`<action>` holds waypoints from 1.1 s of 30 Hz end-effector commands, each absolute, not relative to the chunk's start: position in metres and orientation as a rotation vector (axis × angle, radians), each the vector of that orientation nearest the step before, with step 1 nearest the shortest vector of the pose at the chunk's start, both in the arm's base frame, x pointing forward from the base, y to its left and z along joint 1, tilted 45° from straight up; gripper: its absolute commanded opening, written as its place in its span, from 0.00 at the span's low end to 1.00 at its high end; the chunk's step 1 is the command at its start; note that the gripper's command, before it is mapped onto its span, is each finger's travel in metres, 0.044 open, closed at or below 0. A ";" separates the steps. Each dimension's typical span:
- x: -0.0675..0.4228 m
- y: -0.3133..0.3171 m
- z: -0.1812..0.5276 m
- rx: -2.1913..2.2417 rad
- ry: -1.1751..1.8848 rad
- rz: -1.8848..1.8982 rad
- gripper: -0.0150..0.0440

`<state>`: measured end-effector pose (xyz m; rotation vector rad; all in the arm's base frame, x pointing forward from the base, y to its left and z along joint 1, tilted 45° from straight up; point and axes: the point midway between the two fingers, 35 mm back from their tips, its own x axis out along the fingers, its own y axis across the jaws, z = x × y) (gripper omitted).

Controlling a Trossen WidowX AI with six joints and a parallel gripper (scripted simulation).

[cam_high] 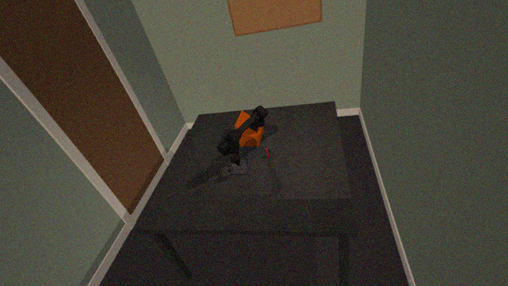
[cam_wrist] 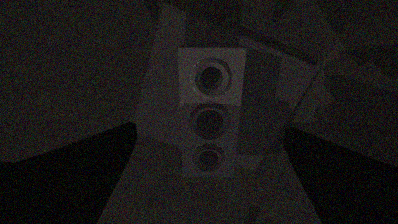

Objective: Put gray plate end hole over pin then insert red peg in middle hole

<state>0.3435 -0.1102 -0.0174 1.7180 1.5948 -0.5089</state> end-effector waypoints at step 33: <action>0.235 0.000 0.160 1.543 1.569 -0.298 1.00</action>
